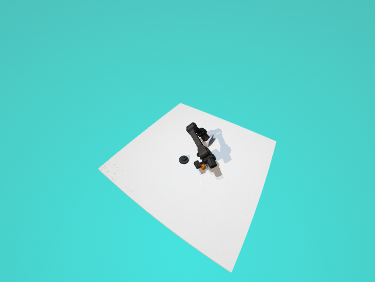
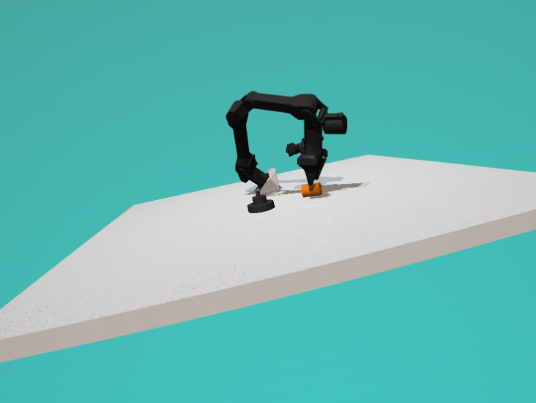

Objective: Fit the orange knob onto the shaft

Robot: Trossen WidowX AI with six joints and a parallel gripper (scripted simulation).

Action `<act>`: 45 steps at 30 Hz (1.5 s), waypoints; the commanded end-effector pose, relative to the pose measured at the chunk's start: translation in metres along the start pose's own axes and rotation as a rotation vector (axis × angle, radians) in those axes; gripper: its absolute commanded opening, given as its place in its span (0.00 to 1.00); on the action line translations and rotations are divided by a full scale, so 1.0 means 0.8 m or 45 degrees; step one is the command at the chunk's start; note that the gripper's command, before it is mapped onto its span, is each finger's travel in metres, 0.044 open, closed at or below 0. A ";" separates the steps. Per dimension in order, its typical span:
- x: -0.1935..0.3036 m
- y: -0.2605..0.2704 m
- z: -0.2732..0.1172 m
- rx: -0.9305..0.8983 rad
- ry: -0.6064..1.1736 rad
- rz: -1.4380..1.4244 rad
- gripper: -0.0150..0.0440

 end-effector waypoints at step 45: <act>0.006 -0.001 0.040 -0.008 -0.012 -0.013 0.56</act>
Point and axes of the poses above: the point midway between the two fingers, 35 mm back from their tips, its own z axis out along the fingers, its own y axis across the jaws, x = y × z, the point moved 10 cm from there along -z, back along the fingers, and after that the axes turned 2 degrees about -z, right-handed, at the moved point
